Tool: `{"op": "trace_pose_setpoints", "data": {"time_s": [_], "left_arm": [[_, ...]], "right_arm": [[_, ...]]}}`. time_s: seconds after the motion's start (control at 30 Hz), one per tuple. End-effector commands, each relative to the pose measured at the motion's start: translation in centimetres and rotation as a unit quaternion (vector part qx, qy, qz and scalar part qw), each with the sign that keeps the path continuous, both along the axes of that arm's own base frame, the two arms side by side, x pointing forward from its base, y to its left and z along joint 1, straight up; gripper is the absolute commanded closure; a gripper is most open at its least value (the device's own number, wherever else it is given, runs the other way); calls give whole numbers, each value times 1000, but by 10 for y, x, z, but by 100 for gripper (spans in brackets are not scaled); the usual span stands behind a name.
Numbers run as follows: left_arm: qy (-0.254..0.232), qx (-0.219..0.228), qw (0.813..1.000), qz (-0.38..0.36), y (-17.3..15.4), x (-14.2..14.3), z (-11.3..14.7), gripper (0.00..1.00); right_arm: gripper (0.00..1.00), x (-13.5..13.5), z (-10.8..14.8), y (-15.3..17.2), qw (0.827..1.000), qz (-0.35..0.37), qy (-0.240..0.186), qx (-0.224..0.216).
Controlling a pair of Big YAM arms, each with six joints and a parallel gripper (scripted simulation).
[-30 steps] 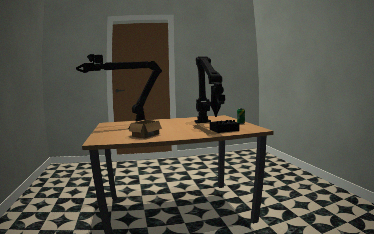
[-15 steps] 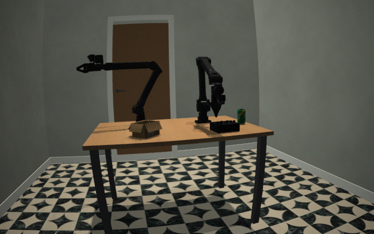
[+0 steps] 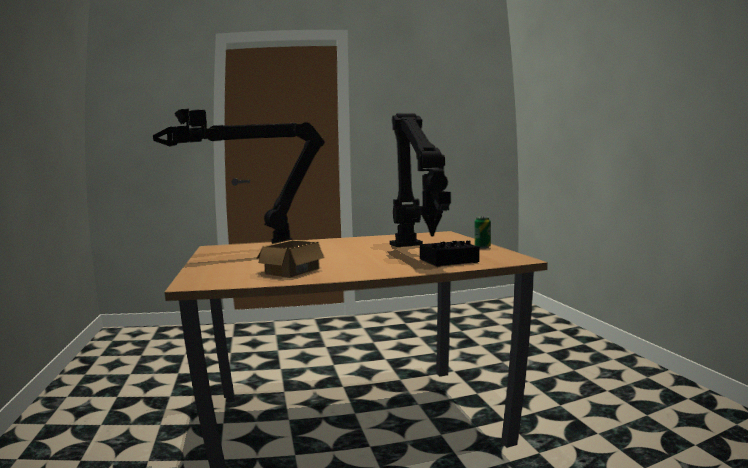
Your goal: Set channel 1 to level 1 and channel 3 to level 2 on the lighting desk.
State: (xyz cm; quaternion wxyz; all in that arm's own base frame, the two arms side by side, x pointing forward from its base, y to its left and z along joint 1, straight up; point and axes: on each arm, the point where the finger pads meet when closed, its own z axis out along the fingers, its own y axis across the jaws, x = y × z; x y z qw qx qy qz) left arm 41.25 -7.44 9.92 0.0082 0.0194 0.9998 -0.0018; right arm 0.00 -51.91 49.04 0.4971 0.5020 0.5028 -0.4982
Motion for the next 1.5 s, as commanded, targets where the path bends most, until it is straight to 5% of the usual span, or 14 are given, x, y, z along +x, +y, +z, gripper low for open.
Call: {"op": "trace_pose_setpoints", "data": {"time_s": [0.0,1.47], "left_arm": [[3,2,1000,2,-2,6,-10,100],[9,3,1000,2,-1,2,-21,100]], "right_arm": [[0,-3,24,0,1000,-1,-4,-30],[0,-3,24,0,1000,-1,-4,-30]]}}
